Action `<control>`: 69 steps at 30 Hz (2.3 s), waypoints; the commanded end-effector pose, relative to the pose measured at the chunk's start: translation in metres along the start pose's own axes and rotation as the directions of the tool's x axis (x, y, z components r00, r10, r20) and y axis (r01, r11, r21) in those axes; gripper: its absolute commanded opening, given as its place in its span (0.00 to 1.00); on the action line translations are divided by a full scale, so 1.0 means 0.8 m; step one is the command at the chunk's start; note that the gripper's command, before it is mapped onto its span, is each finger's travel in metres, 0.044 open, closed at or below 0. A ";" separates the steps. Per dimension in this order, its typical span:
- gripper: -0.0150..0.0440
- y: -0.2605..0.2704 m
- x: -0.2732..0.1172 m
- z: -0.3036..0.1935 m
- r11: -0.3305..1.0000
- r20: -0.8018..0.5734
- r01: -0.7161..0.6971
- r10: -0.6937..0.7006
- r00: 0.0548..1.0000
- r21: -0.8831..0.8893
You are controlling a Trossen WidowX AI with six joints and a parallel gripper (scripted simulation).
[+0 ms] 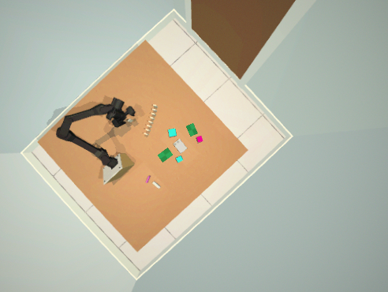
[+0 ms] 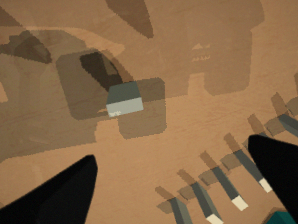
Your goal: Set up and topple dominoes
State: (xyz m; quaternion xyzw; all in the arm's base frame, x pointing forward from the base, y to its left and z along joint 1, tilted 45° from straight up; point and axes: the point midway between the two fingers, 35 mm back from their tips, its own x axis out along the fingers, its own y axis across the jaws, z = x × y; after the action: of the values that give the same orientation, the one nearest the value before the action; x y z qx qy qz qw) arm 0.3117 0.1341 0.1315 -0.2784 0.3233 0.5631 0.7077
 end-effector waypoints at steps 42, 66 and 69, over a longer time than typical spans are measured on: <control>0.44 0.034 0.076 0.024 0.992 0.094 -0.112 0.117 0.989 -0.062; 0.44 0.014 -0.091 0.008 0.991 0.090 -0.114 0.120 0.989 -0.067; 0.44 0.013 -0.090 0.005 0.992 0.089 -0.115 0.119 0.989 -0.051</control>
State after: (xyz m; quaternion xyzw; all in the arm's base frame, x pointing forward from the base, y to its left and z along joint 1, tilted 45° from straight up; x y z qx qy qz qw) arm 0.2934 0.0967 0.1891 -0.2550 0.2896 0.6194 0.6837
